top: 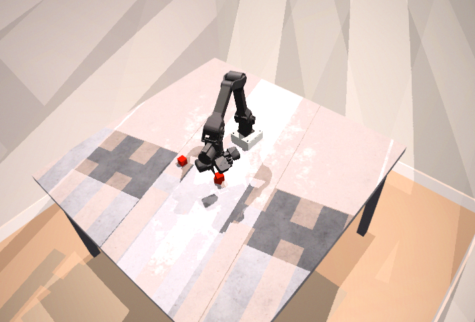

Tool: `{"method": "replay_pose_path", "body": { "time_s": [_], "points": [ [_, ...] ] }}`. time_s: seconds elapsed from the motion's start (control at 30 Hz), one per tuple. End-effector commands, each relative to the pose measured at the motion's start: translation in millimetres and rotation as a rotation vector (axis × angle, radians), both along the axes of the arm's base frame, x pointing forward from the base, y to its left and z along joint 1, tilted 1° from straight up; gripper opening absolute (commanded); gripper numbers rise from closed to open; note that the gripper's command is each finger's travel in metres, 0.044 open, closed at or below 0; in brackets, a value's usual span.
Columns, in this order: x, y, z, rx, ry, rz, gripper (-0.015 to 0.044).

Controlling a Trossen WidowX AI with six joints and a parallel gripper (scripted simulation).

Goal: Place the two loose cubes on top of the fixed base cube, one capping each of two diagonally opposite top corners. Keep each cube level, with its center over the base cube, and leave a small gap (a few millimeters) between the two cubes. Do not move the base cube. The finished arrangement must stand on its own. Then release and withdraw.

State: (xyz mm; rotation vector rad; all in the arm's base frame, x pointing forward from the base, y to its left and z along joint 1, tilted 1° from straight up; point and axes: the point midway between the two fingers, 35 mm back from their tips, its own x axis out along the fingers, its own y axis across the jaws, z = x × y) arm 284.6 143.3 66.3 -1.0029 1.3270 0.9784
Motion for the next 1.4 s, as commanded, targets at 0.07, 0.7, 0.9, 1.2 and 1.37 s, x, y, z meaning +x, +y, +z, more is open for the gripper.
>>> {"method": "replay_pose_path", "body": {
  "time_s": [0.07,0.7,0.9,1.2,1.37],
  "points": [
    [0.6,0.4,6.2,0.003,-0.006,-0.001,0.0205],
    [53.2,-137.3,35.9,-0.016,-0.017,0.193,0.0265],
    [54.3,-191.0,46.1,-0.022,-0.008,0.27,0.0265],
    [50.7,-222.2,51.9,-0.024,-0.002,0.314,0.0265],
    [53.0,-223.4,20.6,-0.024,-0.002,0.314,0.0265]
  ]
}}
